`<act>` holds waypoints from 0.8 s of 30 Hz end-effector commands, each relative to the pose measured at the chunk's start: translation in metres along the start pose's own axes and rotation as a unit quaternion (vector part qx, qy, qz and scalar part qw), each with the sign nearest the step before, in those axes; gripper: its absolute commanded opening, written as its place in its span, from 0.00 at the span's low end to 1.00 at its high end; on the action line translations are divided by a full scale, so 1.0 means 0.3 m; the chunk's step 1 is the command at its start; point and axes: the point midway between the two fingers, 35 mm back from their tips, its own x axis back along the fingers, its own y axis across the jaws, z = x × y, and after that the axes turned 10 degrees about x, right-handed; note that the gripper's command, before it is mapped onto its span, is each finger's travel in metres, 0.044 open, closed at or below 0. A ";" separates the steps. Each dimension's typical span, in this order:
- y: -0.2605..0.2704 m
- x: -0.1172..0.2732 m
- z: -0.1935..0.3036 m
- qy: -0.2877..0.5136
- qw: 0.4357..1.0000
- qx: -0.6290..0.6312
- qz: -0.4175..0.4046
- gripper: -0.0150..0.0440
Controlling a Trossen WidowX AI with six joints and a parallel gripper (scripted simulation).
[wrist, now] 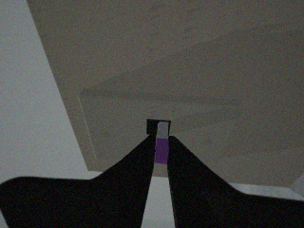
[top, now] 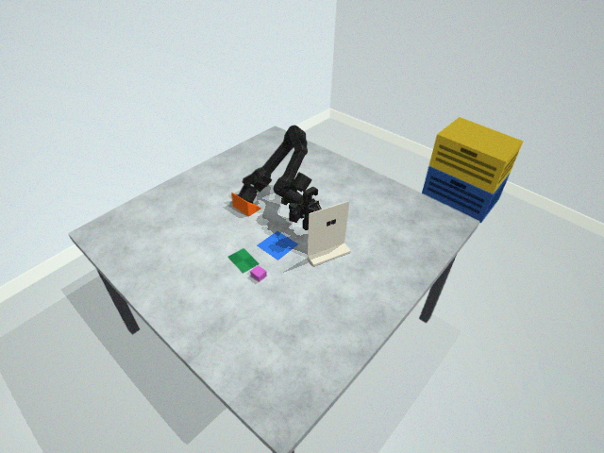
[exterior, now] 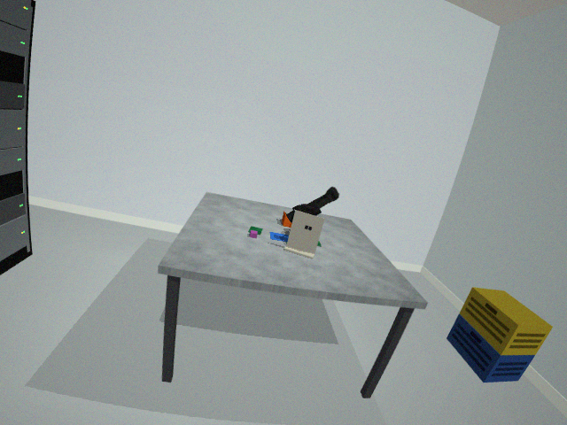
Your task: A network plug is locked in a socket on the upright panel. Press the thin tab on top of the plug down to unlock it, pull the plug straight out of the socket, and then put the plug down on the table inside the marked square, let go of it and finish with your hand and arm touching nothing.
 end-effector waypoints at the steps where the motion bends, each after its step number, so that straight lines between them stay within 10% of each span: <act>1: 0.000 0.010 0.002 0.000 1.000 0.002 0.000 0.25; 24: 0.002 0.050 0.015 0.000 1.000 0.001 0.000 0.25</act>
